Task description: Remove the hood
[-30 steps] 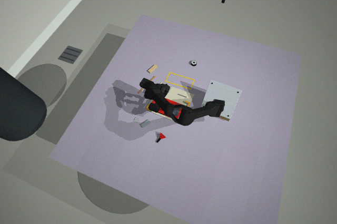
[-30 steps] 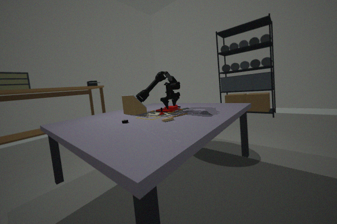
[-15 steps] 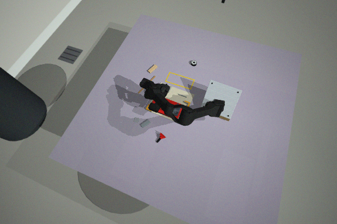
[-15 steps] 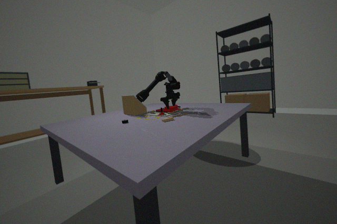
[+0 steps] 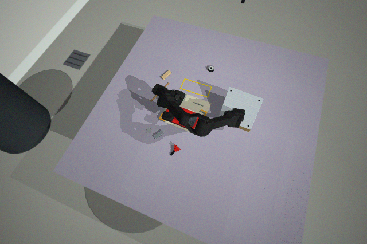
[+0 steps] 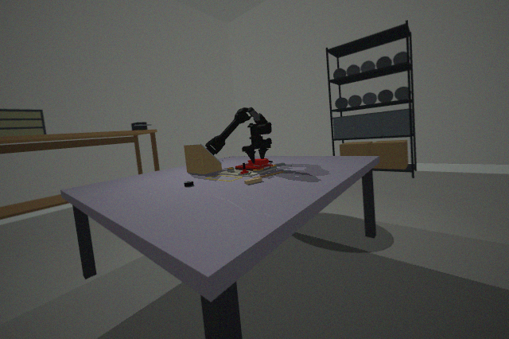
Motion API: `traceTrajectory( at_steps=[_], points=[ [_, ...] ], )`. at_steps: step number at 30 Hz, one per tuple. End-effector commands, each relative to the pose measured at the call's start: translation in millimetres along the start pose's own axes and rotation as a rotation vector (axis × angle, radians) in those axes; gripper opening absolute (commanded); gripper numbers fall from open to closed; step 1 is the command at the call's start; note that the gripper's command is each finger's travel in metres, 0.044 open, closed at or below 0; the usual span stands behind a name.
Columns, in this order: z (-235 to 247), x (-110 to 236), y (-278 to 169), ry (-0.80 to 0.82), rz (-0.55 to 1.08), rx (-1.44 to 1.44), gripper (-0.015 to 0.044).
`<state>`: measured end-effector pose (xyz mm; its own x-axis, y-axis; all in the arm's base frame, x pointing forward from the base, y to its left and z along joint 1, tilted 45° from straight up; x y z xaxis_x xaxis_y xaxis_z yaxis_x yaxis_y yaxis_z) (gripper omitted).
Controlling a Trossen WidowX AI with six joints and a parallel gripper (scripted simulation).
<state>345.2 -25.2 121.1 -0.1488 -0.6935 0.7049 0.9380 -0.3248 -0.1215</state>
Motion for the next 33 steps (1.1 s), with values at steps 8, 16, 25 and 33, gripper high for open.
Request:
traceTrajectory(
  at_steps=[8,16,25,33],
  points=[
    [0,9,1,-0.002,-0.006,0.004,0.0],
    [0,14,1,-0.002,-0.006,0.003,0.0],
    [0,20,1,-0.002,-0.006,0.003,0.0],
    [0,52,1,-0.004,-0.006,0.002,0.0]
  ],
)
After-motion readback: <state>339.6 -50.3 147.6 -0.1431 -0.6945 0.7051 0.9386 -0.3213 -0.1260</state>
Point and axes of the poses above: the point midway between the two fingers, 35 mm back from their tips, its own x axis back along the fingers, its own z axis across the jaws, y = z × x, the point moved 6 cm from there along x, back along the fingers, and after that the axes turned 12 degrees about -x, right-handed, at the moved point
